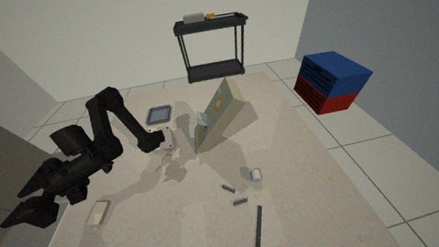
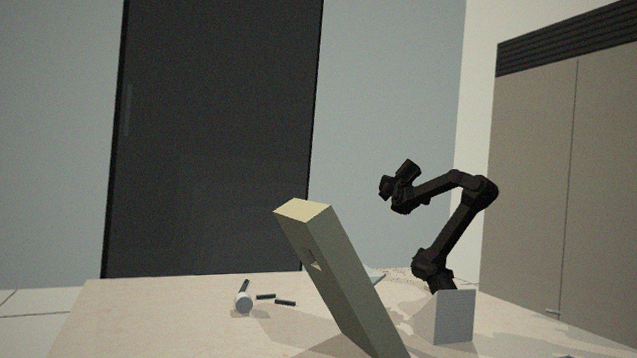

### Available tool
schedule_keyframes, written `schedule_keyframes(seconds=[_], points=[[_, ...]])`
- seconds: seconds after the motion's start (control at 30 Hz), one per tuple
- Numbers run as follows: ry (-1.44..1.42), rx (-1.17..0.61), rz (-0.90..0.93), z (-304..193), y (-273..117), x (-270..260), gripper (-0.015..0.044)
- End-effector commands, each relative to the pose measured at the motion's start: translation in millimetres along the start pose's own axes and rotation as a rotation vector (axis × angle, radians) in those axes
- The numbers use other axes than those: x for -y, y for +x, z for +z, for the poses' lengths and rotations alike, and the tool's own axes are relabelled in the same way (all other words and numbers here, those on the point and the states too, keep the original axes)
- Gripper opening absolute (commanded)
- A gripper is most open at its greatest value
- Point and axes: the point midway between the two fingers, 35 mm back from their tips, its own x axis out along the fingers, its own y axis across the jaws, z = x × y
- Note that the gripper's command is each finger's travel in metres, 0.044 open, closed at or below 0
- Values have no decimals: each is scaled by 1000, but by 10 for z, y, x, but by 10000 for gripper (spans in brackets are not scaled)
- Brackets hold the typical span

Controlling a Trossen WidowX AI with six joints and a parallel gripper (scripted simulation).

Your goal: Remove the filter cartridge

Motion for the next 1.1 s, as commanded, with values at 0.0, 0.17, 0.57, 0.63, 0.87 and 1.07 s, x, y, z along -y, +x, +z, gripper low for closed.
schedule_keyframes(seconds=[0.0, 0.17, 0.57, 0.63, 0.87, 1.07], points=[[-7, 5, -4, 13, 2, 11, 374], [-204, 125, -112, 363, -2, 313, 243], [-870, 324, -706, 1390, -748, 1255, 91], [-982, 312, -843, 1519, -994, 1395, 91], [-1390, 97, -1368, 1831, -2095, 1700, 91], [-1661, -352, -1798, 1824, -3153, 1651, 91]])
